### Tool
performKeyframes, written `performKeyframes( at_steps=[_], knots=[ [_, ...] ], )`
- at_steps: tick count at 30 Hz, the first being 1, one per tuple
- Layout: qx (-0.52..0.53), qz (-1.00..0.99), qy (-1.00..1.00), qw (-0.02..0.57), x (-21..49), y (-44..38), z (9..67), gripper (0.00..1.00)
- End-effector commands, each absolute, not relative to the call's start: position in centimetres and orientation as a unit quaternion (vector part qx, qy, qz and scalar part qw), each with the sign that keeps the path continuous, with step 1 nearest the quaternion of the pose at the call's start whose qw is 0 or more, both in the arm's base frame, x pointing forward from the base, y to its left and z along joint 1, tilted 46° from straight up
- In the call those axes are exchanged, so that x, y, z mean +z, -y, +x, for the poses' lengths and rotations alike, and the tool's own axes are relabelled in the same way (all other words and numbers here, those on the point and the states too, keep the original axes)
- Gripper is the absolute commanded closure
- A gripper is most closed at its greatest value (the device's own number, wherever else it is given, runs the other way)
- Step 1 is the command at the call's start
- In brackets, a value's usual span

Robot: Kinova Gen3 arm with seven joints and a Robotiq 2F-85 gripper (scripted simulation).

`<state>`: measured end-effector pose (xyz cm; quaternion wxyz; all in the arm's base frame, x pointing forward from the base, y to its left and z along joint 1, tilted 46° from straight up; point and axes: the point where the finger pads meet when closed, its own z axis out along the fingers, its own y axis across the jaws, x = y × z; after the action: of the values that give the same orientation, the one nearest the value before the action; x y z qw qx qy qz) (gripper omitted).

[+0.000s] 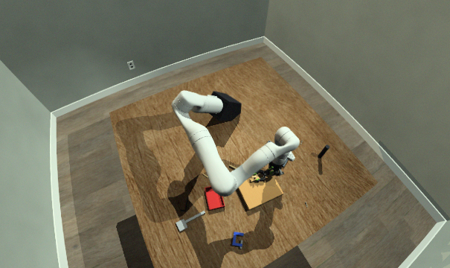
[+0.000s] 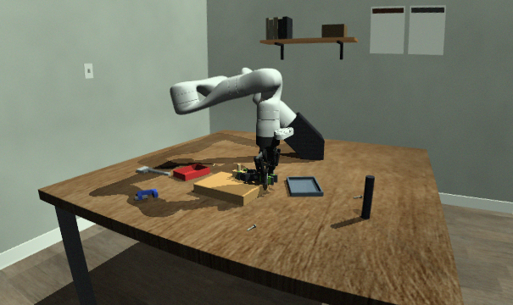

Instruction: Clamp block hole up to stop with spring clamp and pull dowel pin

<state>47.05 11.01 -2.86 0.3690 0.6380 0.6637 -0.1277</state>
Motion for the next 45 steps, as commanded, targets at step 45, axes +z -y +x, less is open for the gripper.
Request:
performKeyframes(
  at_steps=[45],
  knots=[
    [-0.127,0.638,-0.664,0.369,-2.81,-11.11,47.07,0.46]
  ],
)
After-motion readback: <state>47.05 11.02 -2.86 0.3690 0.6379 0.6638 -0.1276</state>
